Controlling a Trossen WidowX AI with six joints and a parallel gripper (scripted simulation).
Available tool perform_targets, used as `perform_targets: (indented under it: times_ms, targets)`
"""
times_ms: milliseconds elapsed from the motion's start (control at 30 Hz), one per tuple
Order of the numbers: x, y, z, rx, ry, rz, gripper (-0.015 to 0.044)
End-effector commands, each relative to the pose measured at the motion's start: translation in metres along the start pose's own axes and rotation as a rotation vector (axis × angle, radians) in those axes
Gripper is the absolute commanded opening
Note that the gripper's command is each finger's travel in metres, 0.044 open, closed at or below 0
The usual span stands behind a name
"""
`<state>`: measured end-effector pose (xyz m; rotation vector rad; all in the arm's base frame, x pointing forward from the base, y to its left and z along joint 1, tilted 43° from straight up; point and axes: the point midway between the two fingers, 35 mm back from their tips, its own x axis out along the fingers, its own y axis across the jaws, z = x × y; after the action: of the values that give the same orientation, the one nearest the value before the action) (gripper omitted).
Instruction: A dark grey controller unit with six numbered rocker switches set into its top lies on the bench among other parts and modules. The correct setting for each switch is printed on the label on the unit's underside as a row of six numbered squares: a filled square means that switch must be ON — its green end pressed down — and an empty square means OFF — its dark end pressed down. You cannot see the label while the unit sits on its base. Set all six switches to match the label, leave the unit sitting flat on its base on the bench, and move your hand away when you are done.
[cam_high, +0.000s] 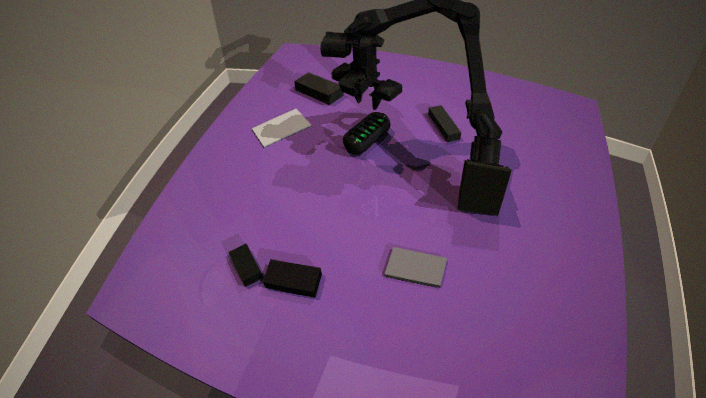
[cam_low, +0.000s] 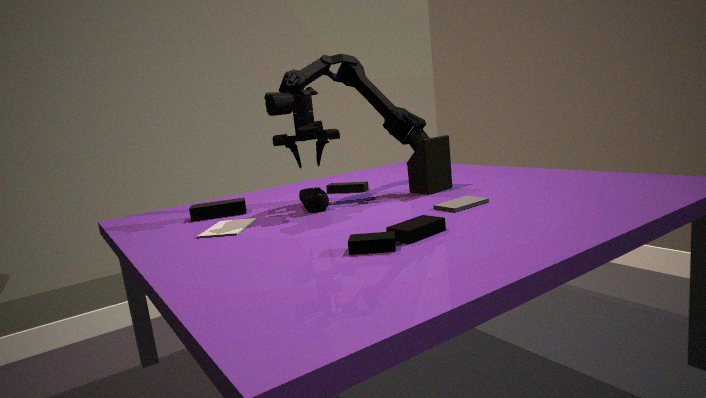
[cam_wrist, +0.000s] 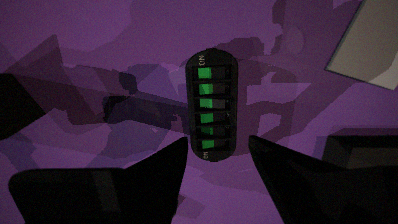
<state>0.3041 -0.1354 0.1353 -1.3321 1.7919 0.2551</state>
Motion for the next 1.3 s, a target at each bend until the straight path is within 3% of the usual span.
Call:
perform_targets:
  times_ms: [0,200,500,1067,1133,1267]
  targets:
    - [0.000,0.000,-0.001,0.005,0.002,-0.001,0.0151]
    - [0.000,0.000,-0.001,0.005,0.002,-0.001,0.0000]
    - [0.000,0.000,-0.001,0.005,0.002,-0.001,0.0000]
    - [0.000,0.000,0.000,0.000,0.000,0.001,0.0440]
    - [0.000,0.000,0.000,0.000,0.000,0.001,0.0440]
    - [0.015,0.010,0.001,-0.001,-0.001,0.002,0.0335]
